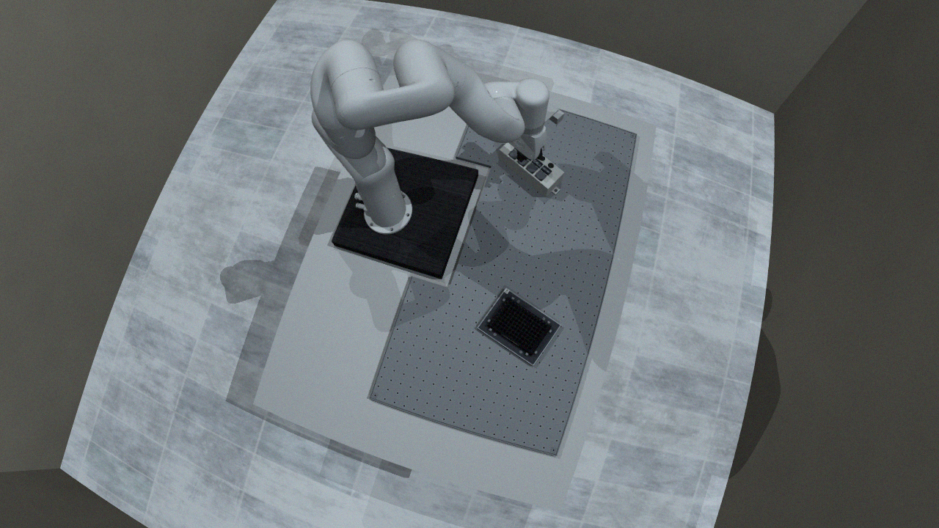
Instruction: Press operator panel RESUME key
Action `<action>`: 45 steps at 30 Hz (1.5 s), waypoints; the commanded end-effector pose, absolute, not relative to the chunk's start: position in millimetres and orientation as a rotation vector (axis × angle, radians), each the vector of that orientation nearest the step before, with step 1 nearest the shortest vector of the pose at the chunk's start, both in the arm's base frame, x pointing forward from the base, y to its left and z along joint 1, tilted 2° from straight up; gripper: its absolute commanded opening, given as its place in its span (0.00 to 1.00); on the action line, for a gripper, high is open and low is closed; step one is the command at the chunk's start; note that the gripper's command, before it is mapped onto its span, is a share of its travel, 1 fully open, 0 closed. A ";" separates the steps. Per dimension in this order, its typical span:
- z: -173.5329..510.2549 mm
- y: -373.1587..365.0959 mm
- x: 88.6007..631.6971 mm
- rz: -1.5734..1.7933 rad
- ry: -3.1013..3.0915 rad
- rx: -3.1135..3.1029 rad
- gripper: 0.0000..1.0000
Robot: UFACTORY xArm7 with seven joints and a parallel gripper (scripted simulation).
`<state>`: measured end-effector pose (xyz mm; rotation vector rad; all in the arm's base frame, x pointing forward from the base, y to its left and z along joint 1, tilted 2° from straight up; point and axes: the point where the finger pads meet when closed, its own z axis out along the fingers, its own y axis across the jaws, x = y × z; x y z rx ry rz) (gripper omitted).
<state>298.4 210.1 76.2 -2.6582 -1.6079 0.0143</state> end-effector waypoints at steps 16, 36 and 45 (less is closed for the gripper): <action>65.5 211.4 299.4 0.008 -1.607 -2.658 0.00; 54.2 211.7 299.1 0.008 -1.607 -2.658 0.00; 51.3 211.8 299.1 0.008 -1.607 -2.658 0.00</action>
